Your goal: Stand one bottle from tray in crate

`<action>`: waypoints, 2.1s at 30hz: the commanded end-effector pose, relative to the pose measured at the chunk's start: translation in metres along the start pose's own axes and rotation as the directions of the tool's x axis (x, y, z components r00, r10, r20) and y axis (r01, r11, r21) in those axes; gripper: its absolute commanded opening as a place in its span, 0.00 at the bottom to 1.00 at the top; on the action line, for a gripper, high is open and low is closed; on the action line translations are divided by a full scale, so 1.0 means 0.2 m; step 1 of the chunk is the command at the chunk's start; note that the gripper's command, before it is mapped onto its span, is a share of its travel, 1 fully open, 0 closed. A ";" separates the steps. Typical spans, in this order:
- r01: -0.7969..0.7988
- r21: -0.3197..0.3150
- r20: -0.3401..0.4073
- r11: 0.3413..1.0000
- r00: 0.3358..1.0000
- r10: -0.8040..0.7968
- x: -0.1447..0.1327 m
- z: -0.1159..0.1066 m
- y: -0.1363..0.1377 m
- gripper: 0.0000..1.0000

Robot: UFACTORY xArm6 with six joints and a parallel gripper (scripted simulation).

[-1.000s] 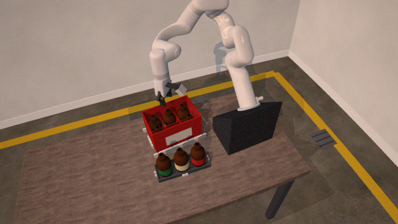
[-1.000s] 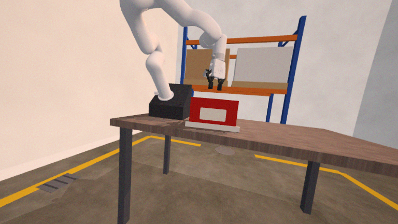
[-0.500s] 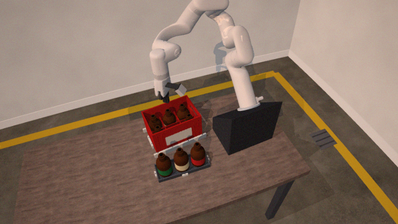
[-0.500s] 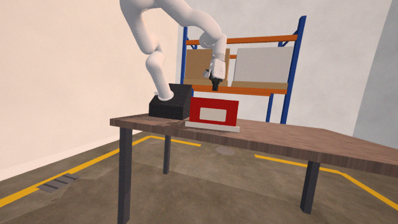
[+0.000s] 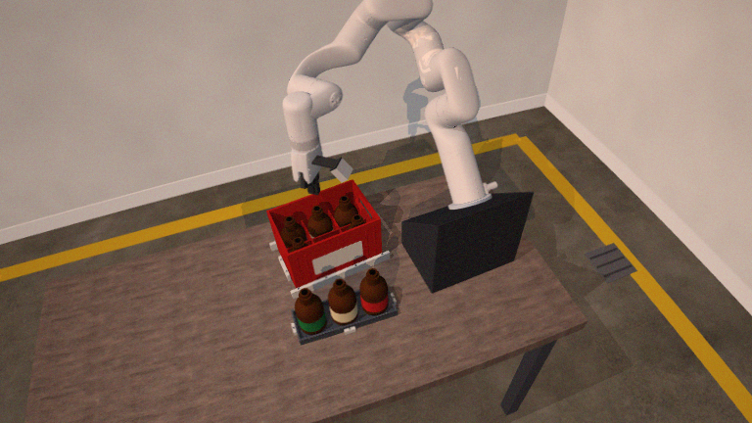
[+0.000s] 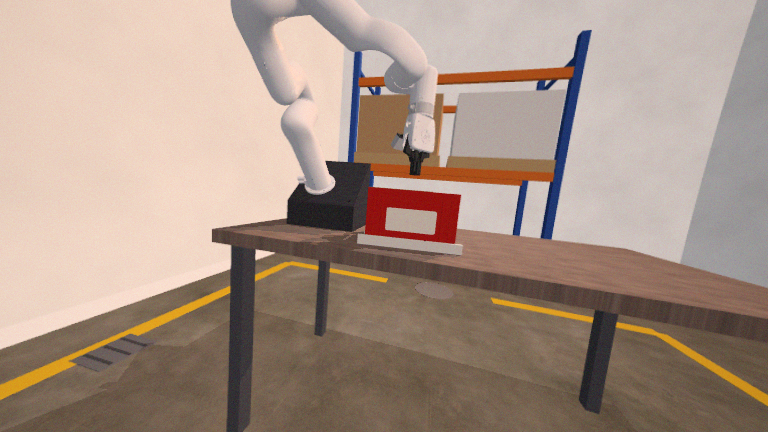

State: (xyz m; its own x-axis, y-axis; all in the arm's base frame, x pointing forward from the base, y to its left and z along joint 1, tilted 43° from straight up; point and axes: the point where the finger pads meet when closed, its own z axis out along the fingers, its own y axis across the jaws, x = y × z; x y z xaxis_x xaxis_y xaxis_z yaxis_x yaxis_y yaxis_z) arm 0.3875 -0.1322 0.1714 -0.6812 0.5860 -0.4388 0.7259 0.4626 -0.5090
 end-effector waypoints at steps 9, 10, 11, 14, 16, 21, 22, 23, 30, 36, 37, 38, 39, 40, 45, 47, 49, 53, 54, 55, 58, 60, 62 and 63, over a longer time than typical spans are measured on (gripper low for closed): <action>-0.036 -0.011 -0.005 0.999 0.999 0.036 0.13 -0.03 0.34 0.00; -0.050 -0.011 -0.007 0.999 0.999 0.050 0.15 -0.03 0.37 0.00; -0.066 -0.011 -0.008 0.998 0.998 0.066 0.18 -0.03 0.40 0.00; -0.111 -0.002 -0.003 0.994 0.994 0.111 0.30 -0.02 0.52 0.00; -0.130 0.003 0.003 0.991 0.991 0.130 0.38 -0.02 0.60 0.00; -0.138 0.005 0.005 0.990 0.990 0.138 0.49 -0.01 0.72 0.00; -0.138 0.005 0.005 0.990 0.990 0.138 0.59 0.00 0.85 0.65; -0.138 0.005 0.005 0.990 0.990 0.138 0.62 0.00 0.89 0.65; -0.138 0.005 0.005 0.990 0.990 0.138 0.77 0.01 1.11 0.65; -0.138 0.005 0.005 0.990 0.990 0.138 0.77 0.01 1.11 0.65; -0.138 0.005 0.005 0.990 0.990 0.138 0.77 0.01 1.11 0.65; -0.138 0.005 0.005 0.990 0.990 0.138 0.77 0.01 1.11 0.65; -0.138 0.005 0.005 0.990 0.990 0.138 0.77 0.01 1.11 0.65; -0.138 0.005 0.005 0.990 0.990 0.138 0.77 0.01 1.11 0.65; -0.138 0.005 0.005 0.990 0.990 0.138 0.77 0.01 1.11 0.65; -0.138 0.005 0.005 0.990 0.990 0.138 0.77 0.01 1.11 0.65; -0.138 0.005 0.005 0.990 0.990 0.138 0.77 0.01 1.11 0.65; -0.138 0.005 0.005 0.990 0.990 0.138 0.77 0.01 1.11 0.65; -0.138 0.005 0.005 0.990 0.990 0.138 0.77 0.01 1.11 0.65; -0.138 0.005 0.005 0.990 0.990 0.138 0.77 0.01 1.11 0.65; -0.138 0.005 0.005 0.990 0.990 0.138 0.77 0.02 1.11 0.65; -0.138 0.005 0.005 0.990 0.990 0.138 0.77 0.02 1.11 0.65; -0.138 0.005 0.005 0.990 0.990 0.138 0.77 0.02 1.11 0.65; -0.138 0.005 0.005 0.990 0.990 0.138 0.77 0.02 1.11 0.65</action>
State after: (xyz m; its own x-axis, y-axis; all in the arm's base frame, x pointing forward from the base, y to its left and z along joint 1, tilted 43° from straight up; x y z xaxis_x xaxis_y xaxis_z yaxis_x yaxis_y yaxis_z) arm 0.4416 0.0576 -0.0126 -0.5762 0.6403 -0.5079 0.8112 0.3722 -0.4510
